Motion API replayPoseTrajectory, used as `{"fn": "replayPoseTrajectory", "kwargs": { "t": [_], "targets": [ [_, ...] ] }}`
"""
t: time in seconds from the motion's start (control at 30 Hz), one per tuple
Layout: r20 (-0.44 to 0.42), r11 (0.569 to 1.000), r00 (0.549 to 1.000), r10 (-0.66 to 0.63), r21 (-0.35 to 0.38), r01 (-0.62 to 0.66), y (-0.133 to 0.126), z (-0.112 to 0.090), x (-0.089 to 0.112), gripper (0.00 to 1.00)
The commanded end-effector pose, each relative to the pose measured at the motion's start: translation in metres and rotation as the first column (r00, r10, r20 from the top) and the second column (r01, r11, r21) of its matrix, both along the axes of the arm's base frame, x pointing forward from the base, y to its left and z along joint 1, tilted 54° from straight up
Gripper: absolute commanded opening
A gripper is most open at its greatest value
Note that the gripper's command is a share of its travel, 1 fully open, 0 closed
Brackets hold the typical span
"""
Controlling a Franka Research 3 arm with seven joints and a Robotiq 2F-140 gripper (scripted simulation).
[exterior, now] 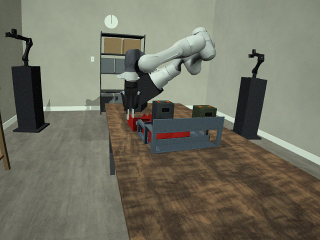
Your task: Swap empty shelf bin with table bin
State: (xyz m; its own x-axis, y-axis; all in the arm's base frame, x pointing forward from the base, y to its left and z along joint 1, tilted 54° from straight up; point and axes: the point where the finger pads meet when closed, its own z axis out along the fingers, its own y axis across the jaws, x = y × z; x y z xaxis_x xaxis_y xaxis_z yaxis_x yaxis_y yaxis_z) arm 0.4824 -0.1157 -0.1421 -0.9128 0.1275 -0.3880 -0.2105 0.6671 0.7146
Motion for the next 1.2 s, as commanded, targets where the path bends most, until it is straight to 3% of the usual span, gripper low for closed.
{"fn": "replayPoseTrajectory", "kwargs": {
  "t": [0.0,1.17],
  "targets": [
    [0.000,1.000,1.000,0.001,0.001,-0.001,-0.004,0.003,-0.002,0.15],
    [0.000,1.000,1.000,0.001,0.001,-0.001,-0.042,0.034,-0.020,0.15]
  ]
}}
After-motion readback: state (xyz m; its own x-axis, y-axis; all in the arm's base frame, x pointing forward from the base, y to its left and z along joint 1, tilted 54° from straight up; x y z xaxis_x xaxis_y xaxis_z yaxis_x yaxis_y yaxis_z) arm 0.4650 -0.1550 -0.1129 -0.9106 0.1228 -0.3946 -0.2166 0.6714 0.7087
